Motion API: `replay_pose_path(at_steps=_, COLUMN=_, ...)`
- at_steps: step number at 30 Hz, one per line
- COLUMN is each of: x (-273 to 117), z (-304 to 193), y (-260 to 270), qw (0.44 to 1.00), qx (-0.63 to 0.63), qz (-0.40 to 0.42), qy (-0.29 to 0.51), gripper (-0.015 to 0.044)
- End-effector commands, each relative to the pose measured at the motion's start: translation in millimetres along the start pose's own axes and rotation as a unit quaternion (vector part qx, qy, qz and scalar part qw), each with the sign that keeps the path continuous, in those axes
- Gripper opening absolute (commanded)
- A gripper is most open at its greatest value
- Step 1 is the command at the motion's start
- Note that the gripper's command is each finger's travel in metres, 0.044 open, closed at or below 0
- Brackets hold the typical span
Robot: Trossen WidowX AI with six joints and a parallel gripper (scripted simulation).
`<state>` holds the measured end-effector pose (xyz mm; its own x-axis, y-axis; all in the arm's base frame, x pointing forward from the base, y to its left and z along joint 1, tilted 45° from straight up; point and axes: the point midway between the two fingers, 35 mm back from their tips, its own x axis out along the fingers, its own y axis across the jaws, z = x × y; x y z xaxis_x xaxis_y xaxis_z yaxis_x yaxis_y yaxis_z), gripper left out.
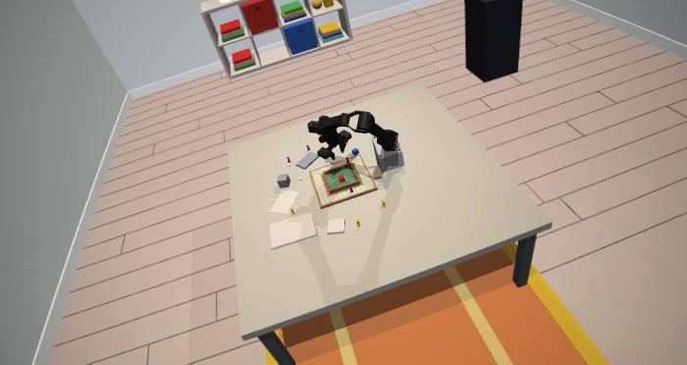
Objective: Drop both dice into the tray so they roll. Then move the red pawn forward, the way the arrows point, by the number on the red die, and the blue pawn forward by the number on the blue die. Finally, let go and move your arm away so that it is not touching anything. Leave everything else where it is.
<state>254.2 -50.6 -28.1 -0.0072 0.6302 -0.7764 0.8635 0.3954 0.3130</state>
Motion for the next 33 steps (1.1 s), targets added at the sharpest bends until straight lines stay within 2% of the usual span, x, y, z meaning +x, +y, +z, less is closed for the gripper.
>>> replay_pose_path(at_steps=1, x=12.7, z=30.5, y=-54.4, qw=0.972, qx=-0.235, qz=0.001, qy=0.007, gripper=0.0275)
replay_pose_path(at_steps=12, x=29.2, z=48.6, y=-109.9, qw=0.873, qx=-0.487, qz=0.018, qy=0.011, gripper=0.0275)
replay_pose_path(at_steps=22, x=48.0, z=51.6, y=-153.3, qw=0.739, qx=-0.672, qz=0.04, qy=0.005, gripper=0.0275)
replay_pose_path(at_steps=33, x=48.8, z=50.7, y=-154.1, qw=0.733, qx=-0.679, qz=0.041, qy=0.005, gripper=0.0275)
